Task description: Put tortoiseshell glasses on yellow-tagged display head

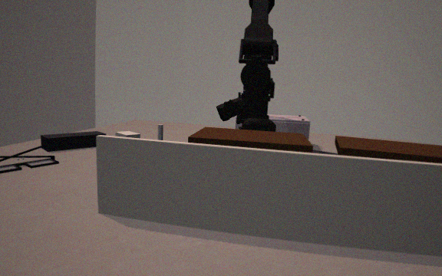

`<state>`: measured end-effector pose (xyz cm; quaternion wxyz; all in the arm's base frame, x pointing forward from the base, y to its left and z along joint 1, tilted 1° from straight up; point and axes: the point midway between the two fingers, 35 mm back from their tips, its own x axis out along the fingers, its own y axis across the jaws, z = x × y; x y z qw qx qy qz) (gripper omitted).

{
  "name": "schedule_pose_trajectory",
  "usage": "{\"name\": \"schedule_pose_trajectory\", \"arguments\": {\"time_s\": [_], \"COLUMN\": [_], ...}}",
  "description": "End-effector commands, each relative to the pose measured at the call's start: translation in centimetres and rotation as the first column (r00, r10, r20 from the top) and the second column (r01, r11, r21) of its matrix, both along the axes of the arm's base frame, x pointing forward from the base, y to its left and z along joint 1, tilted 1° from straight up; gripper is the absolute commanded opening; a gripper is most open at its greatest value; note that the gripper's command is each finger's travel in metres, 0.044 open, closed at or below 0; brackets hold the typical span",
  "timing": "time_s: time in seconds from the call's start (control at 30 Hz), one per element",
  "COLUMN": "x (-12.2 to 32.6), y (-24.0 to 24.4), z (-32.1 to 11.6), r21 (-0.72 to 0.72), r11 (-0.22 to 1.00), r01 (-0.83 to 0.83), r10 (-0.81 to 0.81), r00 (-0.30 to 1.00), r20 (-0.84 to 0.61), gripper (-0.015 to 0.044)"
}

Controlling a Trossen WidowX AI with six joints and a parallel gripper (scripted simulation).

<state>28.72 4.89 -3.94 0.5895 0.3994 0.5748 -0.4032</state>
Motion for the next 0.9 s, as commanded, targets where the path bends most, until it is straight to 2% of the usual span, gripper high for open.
{"name": "schedule_pose_trajectory", "arguments": {"time_s": [0.0, 0.5, 0.7, 0.87], "x": [0.0, 0.0, 0.1, 0.4], "y": [0.0, 0.0, 0.0, 0.1], "z": [0.0, 0.0, 0.7, 3.8], "r21": [0.0, 0.0, 0.0, 0.002], "r11": [1.0, 1.0, 1.0, 1.0], "r01": [0.0, 0.0, 0.0, -0.001], "r10": [0.0, 0.0, 0.0, 0.001], "r00": [1.0, 1.0, 1.0, 1.0], "r20": [0.0, 0.0, 0.0, 0.001], "gripper": [0.01, 0.0, 0.0, 0.0]}}
